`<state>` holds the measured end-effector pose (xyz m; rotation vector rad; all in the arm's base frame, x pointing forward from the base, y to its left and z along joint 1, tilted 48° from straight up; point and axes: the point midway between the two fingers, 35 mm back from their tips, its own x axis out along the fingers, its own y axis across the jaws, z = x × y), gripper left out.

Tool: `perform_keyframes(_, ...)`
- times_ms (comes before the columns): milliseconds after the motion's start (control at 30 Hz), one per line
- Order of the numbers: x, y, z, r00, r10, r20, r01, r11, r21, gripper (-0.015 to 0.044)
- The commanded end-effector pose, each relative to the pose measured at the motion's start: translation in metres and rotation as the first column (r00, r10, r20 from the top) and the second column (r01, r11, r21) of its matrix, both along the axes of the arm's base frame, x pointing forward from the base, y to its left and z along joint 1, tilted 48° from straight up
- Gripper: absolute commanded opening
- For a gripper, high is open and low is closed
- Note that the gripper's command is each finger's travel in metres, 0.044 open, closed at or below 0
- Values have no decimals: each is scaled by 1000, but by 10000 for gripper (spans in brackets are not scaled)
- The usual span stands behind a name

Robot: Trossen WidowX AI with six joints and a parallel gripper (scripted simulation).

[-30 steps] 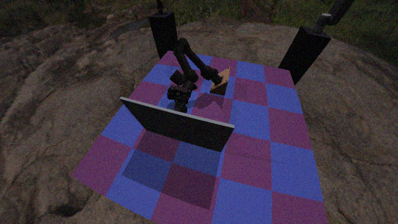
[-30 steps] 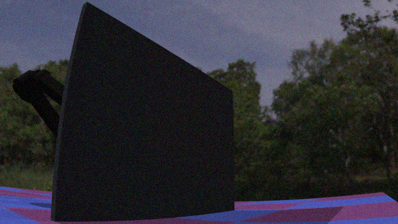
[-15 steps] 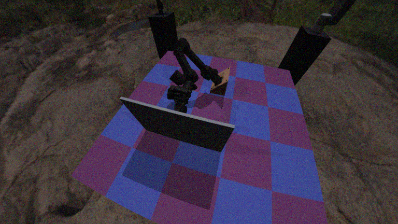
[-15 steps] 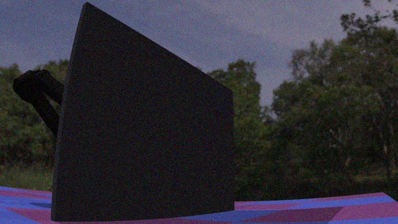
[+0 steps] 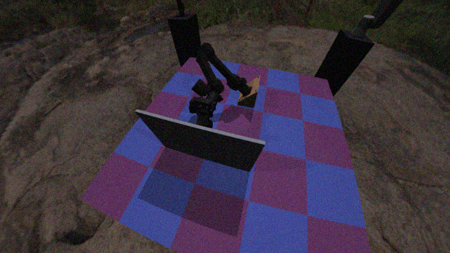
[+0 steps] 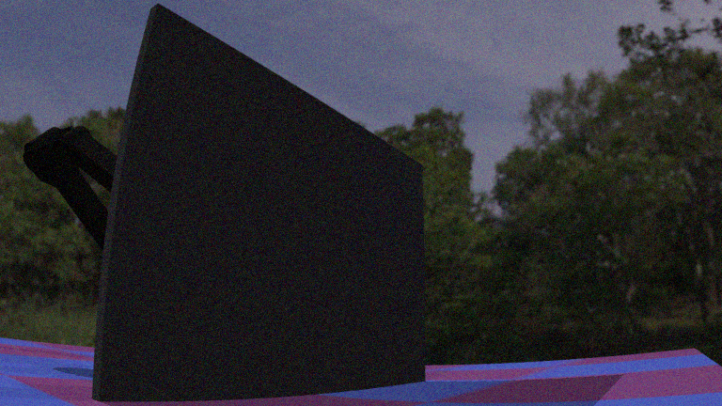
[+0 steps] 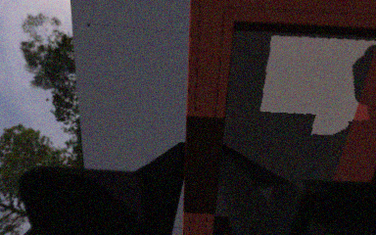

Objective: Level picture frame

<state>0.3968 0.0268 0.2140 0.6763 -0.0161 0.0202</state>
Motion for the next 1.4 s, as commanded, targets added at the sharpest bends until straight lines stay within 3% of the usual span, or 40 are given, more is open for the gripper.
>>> perform_keyframes(0,0,0,0,1000,1,-1,-1,1000,20,0)
perform_keyframes(367,0,-1,-1,1000,3,-3,-2,997,81,0)
perform_keyframes(700,0,-1,0,1000,2,-1,-2,998,62,260)
perform_keyframes(867,-6,-1,1,1000,3,-1,-2,999,55,260)
perform_keyframes(1233,-95,-4,-3,1000,12,2,-12,997,-72,260)
perform_keyframes(1367,-94,-3,0,1000,15,9,-14,998,-65,260)
